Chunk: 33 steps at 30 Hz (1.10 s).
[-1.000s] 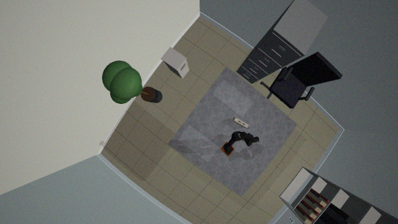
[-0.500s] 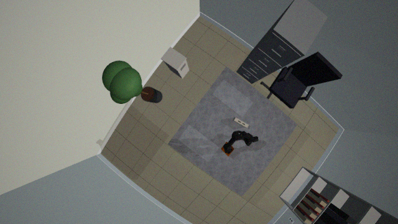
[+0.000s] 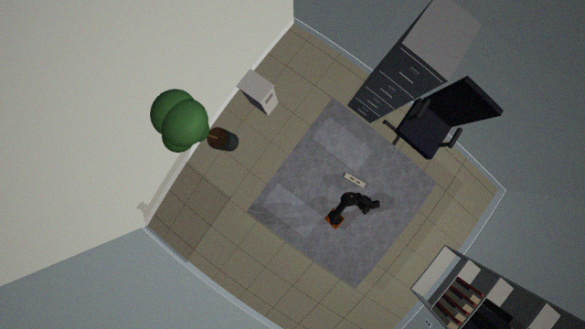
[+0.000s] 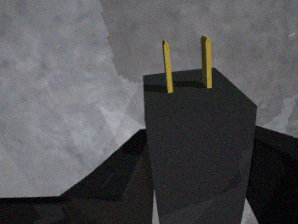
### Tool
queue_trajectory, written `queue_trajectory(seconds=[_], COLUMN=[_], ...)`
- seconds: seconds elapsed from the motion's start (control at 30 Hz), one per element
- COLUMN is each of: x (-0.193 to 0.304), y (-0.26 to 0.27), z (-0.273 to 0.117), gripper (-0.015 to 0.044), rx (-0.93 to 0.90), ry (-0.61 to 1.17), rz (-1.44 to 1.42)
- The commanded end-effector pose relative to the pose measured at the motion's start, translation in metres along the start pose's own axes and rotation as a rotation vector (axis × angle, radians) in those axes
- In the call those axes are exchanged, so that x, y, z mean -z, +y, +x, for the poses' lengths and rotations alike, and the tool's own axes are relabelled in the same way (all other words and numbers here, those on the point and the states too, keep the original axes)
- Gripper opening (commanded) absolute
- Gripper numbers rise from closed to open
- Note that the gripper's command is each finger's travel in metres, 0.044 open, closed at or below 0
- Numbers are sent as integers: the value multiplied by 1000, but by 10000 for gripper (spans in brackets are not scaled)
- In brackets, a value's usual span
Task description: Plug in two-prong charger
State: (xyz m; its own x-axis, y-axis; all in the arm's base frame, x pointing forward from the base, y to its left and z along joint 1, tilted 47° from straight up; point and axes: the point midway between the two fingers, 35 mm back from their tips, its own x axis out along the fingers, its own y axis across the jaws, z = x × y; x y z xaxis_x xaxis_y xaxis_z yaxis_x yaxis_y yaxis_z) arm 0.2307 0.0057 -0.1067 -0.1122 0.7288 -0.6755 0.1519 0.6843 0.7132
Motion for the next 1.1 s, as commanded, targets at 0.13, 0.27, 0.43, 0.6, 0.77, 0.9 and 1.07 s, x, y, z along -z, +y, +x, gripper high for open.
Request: queue_trajectory(seconds=[0.13,0.27,0.43,0.6,0.77,0.9,1.07], x=[1,5,8,6,3,2,0], y=[-1,-2,-2,4,14,22,32], z=[-24,-44,-55,-53,-49,-46,-41], gripper=[0,0,0,0,0,0,0], rx=[2,0,-2,4,12,17,22], ry=[0,1,3,1,0,-2,-3], rz=[1,4,5,-16,-48,-75,-108])
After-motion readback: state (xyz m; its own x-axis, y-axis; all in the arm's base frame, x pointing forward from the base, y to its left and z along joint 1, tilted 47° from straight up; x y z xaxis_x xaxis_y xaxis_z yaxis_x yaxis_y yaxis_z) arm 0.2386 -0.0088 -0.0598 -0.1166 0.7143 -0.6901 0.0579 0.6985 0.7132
